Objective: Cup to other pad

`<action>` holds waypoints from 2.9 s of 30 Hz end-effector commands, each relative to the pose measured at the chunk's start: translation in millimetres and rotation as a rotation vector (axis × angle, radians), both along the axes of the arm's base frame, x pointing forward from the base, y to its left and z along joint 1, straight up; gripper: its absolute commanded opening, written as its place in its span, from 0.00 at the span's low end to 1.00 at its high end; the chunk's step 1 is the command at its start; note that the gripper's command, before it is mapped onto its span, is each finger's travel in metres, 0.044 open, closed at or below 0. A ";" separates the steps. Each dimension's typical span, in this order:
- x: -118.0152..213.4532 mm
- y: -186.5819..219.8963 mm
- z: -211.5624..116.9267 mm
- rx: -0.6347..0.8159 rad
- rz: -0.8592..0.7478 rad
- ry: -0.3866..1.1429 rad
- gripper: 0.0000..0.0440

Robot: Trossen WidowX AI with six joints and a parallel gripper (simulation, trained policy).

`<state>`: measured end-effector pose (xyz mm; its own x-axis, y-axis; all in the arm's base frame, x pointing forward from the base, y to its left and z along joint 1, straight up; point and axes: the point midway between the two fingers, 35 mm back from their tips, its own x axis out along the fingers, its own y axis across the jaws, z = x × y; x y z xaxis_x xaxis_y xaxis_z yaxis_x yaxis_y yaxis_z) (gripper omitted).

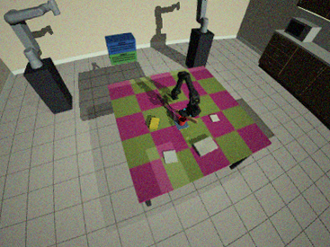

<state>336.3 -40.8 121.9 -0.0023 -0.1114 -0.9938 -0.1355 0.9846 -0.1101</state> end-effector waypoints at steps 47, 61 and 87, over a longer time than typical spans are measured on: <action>-16.6 16.9 -7.2 0.064 0.460 0.077 0.00; -18.4 61.4 5.4 0.055 0.551 0.020 0.00; -54.4 125.8 -17.6 0.052 0.645 -0.029 0.00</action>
